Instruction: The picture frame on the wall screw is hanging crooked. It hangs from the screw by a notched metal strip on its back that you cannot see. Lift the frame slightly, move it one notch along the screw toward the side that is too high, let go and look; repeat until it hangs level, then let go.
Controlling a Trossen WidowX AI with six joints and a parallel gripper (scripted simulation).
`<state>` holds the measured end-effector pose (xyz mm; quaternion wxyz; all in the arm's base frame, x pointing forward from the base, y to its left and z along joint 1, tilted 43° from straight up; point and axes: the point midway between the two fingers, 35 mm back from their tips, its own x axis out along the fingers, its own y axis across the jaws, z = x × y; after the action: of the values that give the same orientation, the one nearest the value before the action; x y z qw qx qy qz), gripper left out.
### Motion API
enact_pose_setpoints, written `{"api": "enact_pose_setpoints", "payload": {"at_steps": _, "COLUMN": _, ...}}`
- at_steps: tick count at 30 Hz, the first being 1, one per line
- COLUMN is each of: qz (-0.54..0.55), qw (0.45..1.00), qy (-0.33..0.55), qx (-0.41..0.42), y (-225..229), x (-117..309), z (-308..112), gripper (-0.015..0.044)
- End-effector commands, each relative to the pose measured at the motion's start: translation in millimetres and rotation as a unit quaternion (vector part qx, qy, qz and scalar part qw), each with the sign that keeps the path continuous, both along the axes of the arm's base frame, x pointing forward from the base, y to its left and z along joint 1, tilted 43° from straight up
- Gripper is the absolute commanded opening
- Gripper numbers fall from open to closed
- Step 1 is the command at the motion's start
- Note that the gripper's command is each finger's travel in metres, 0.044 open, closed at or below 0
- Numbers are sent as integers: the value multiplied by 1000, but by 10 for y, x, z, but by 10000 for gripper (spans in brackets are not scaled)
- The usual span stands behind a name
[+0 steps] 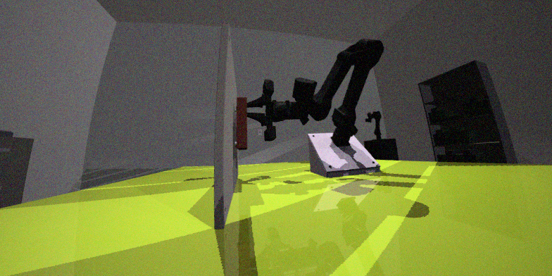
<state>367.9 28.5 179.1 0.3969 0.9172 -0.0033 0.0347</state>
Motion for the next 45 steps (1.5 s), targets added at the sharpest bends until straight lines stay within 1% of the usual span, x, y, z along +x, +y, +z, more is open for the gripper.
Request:
{"api": "enact_pose_setpoints", "payload": {"at_steps": 1, "qz": 0, "qw": 1000, "qy": 0, "qx": -2, "y": 0, "x": 0, "z": 0, "gripper": 157}}
{"api": "enact_pose_setpoints", "payload": {"at_steps": 5, "qz": 0, "qw": 1000, "qy": 0, "qx": -2, "y": 0, "x": 0, "z": 0, "gripper": 260}}
{"api": "enact_pose_setpoints", "payload": {"at_steps": 10, "qz": 0, "qw": 1000, "qy": 0, "qx": -5, "y": 5, "x": -49, "z": 15, "gripper": 260}}
{"api": "enact_pose_setpoints", "payload": {"at_steps": 16, "qz": -3, "qw": 1000, "qy": 4, "qx": -31, "y": 23, "x": -493, "z": 62, "gripper": 260}}
{"api": "enact_pose_setpoints", "payload": {"at_steps": 23, "qz": -5, "qw": 998, "qy": 7, "qx": -62, "y": 7, "x": -959, "z": -72, "gripper": 260}}
{"api": "enact_pose_setpoints", "payload": {"at_steps": 26, "qz": -5, "qw": 998, "qy": 8, "qx": -65, "y": 4, "x": -998, "z": -94, "gripper": 260}}
{"api": "enact_pose_setpoints", "payload": {"at_steps": 27, "qz": -4, "qw": 998, "qy": 4, "qx": -57, "y": 7, "x": -933, "z": -32, "gripper": 260}}
{"api": "enact_pose_setpoints", "payload": {"at_steps": 31, "qz": -5, "qw": 998, "qy": 3, "qx": -62, "y": -84, "x": -974, "z": 122, "gripper": 260}}
{"api": "enact_pose_setpoints", "payload": {"at_steps": 39, "qz": -7, "qw": 997, "qy": 1, "qx": -75, "y": -272, "x": -1261, "z": 441, "gripper": 260}}
{"api": "enact_pose_setpoints", "payload": {"at_steps": 45, "qz": -7, "qw": 997, "qy": 1, "qx": -75, "y": -282, "x": -1287, "z": 457, "gripper": 260}}
